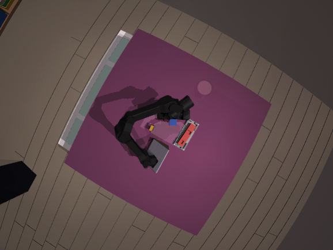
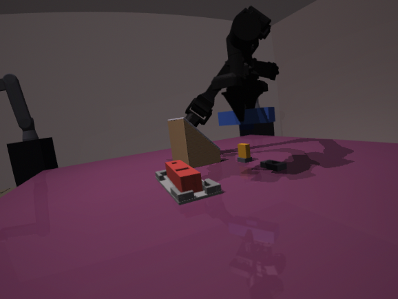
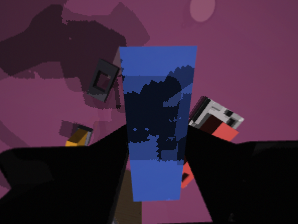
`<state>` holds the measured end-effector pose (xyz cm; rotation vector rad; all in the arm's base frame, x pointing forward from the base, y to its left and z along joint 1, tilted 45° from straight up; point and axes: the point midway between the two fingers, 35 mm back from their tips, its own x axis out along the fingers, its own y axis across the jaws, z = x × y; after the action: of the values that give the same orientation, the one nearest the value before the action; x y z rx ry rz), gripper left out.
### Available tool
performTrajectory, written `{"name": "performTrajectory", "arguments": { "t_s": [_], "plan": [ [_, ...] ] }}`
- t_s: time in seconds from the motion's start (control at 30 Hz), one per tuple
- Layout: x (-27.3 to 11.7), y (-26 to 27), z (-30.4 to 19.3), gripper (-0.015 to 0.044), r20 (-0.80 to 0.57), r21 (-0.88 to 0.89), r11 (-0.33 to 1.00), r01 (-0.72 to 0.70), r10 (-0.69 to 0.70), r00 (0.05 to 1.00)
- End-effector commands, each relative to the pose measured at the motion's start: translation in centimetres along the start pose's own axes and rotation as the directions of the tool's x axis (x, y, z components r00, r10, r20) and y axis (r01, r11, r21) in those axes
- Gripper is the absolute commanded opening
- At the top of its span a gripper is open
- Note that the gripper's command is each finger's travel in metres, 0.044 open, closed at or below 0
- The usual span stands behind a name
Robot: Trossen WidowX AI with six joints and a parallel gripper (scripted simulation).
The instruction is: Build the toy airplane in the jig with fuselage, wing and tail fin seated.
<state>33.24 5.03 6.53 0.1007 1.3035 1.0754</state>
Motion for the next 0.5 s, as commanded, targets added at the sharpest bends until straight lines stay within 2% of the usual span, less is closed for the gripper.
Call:
{"name": "performTrajectory", "arguments": {
  "t_s": [0.0,0.47],
  "plan": [
    [0.2,-1.2,-0.7,0.0,-0.005,-0.071,0.997,0.004,-0.005,1.0],
    [1.1,-5.0,-3.3,0.0,-0.007,-0.331,0.944,0.003,-0.006,1.0]
  ]
}}
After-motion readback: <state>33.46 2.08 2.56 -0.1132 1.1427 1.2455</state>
